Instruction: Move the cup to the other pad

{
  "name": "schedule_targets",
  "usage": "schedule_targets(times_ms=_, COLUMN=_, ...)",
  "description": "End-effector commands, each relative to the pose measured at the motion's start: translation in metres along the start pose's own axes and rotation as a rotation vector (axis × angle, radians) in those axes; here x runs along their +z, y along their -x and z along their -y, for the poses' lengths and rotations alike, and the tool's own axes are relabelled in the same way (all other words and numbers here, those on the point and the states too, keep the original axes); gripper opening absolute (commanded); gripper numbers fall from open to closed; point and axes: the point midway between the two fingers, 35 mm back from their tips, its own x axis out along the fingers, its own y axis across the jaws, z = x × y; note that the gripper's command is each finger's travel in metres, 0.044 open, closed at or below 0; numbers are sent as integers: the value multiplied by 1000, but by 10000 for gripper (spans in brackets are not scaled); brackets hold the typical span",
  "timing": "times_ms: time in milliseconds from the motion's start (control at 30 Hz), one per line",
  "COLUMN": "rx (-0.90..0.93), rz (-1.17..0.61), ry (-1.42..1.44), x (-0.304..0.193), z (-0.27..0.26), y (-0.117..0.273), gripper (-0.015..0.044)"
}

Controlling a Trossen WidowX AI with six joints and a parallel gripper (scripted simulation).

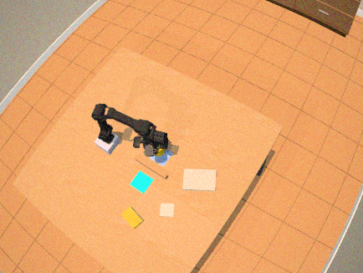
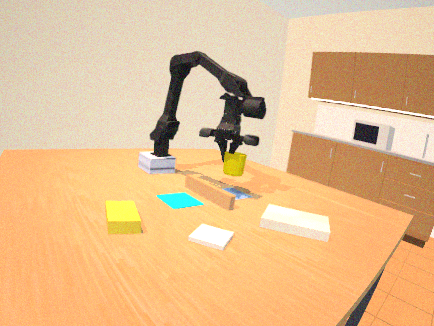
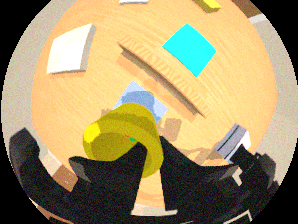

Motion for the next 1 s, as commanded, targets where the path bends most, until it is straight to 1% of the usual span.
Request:
schedule_targets(times_ms=0, rx=-3, rz=2, ry=-2, x=8, z=5, y=-1, gripper=0)
schedule_targets(times_ms=967, rx=-6, rz=11, ry=-3, x=64, z=33, y=4, gripper=0)
